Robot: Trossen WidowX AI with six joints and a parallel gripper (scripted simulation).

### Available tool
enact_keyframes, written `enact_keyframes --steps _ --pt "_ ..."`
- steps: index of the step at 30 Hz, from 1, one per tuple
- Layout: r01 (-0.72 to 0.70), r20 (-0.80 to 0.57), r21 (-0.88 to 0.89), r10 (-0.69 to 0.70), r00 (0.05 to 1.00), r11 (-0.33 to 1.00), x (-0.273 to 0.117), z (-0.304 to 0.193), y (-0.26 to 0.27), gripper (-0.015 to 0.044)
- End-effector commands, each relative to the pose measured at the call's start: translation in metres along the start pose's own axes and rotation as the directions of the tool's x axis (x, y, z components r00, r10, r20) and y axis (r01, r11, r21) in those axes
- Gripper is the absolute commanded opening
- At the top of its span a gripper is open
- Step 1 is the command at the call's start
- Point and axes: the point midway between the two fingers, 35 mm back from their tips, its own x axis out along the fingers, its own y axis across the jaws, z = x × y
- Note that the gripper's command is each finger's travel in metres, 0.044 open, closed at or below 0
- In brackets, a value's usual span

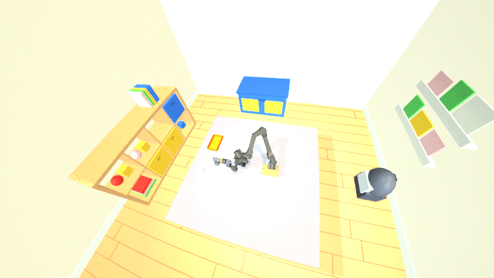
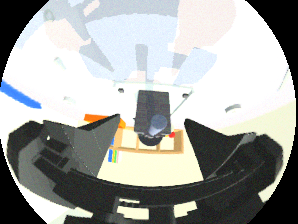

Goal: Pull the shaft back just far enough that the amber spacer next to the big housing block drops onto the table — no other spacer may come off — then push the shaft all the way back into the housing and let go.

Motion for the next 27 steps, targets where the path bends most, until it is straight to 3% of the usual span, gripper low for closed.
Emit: enact_keyframes --steps 1,27 --pt "0.004 -0.003 -0.002 -0.004 1.000 1.000 0.0003 -0.0006 -0.0006 0.0440" --pt "0.004 -0.003 -0.002 -0.004 1.000 1.000 0.0028 -0.0007 -0.0006 0.0440"
